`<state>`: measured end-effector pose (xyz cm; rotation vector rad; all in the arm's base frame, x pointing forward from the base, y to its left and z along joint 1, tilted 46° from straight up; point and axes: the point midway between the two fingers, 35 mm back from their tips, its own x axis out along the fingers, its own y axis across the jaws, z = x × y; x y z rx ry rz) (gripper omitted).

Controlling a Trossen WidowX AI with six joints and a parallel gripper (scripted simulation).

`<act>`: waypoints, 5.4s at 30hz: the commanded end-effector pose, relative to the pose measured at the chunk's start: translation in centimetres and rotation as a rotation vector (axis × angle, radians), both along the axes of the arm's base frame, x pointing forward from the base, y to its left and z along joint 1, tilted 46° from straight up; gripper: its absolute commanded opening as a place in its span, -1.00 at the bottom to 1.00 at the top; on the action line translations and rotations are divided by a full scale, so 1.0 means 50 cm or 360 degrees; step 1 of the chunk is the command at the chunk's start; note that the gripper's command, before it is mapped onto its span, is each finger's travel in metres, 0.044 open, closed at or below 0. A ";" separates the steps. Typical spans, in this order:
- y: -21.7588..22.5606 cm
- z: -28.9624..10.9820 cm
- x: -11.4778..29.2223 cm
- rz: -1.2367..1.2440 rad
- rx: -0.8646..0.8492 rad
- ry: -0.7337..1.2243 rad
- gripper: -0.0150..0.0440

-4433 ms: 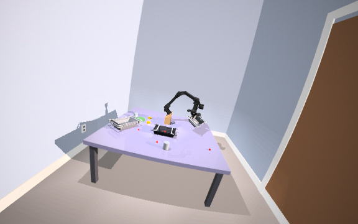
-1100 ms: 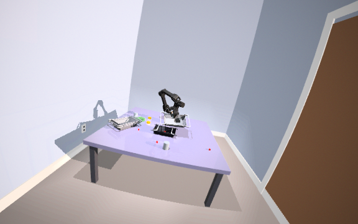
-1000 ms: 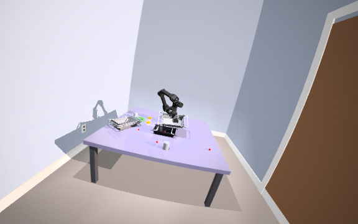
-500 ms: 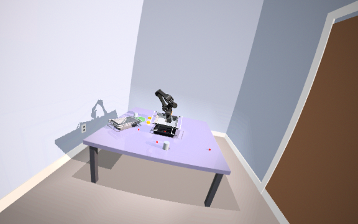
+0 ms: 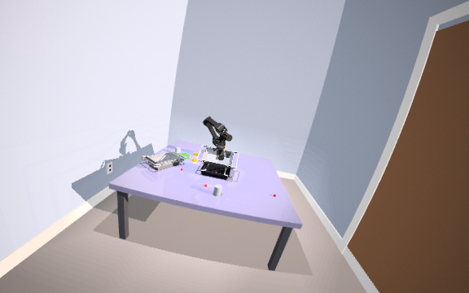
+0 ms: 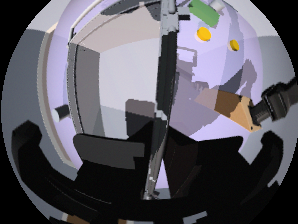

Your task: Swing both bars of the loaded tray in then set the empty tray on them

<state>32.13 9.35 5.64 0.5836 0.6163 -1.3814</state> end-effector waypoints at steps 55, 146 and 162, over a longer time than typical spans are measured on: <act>-0.064 -0.059 0.007 0.0021 -0.0004 -0.0025 -0.49; -0.110 -0.101 -0.029 0.0020 -0.0008 -0.0024 -0.49; -0.122 -0.112 -0.034 0.0020 -0.0008 -0.0024 -0.49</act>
